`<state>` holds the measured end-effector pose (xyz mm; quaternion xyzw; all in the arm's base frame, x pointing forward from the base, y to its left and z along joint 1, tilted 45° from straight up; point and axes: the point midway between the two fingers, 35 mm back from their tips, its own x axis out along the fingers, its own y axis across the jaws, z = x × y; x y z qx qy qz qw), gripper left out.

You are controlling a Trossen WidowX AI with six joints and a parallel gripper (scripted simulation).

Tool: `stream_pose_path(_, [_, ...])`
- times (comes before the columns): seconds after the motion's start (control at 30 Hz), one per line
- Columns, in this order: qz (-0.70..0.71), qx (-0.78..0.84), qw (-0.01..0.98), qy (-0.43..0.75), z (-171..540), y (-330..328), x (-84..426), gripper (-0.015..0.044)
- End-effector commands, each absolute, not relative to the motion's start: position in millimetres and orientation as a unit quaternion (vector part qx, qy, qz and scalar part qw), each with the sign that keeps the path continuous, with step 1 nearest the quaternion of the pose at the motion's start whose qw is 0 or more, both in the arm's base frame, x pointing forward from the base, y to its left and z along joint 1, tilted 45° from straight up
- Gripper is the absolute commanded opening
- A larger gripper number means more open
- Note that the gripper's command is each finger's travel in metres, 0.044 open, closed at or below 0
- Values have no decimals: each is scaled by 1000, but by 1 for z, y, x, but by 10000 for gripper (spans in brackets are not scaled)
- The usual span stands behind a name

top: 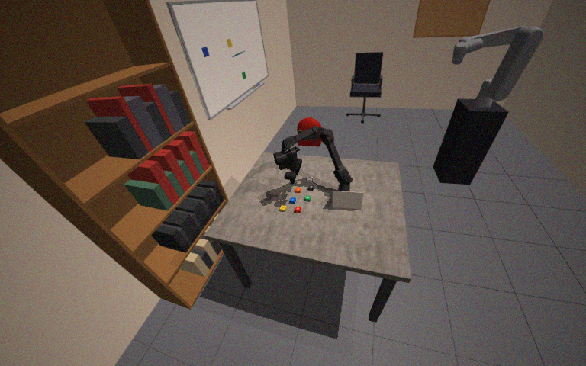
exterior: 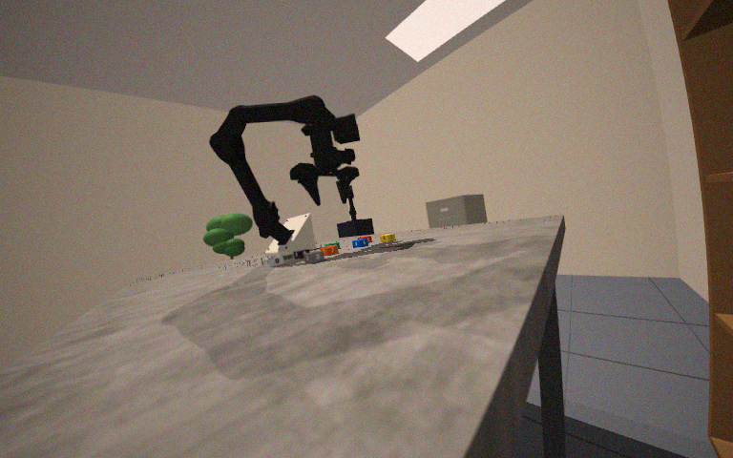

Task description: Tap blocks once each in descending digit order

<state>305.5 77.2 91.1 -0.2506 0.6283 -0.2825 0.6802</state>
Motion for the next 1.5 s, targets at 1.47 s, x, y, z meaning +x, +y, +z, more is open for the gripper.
stream_pose_path(1.47, [-288,-252,679,627,171,-4,341,400])
